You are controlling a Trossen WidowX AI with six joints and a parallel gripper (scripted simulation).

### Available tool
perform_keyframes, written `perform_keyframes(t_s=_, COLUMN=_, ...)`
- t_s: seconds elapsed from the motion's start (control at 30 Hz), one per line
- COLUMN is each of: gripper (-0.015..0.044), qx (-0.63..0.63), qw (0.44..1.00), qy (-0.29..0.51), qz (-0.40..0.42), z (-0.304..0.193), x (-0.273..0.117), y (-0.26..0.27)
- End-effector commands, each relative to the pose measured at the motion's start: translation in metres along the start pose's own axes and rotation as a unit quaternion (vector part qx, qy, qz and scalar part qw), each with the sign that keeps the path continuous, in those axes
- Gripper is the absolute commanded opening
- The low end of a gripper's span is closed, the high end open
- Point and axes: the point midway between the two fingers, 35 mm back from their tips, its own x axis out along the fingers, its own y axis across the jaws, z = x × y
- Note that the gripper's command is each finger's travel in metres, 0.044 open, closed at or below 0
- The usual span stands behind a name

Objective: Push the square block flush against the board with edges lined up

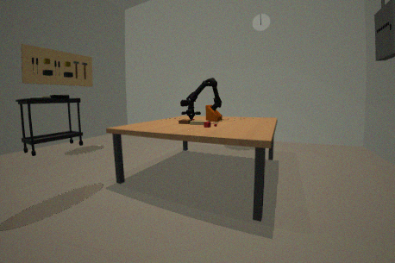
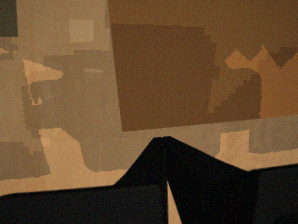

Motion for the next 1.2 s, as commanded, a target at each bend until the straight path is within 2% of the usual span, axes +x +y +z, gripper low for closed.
perform_keyframes(t_s=0.0, gripper=0.0, qx=0.002, qw=1.0, qy=0.001, qz=0.002, z=0.007, x=0.001, y=0.0)
perform_keyframes(t_s=0.97, gripper=0.0, qx=0.001, qw=1.0, qy=0.0, qz=0.002, z=0.055, x=0.0, y=-0.004)
perform_keyframes(t_s=1.17, gripper=0.0, qx=0.001, qw=1.0, qy=0.0, qz=0.002, z=0.049, x=0.0, y=-0.004)
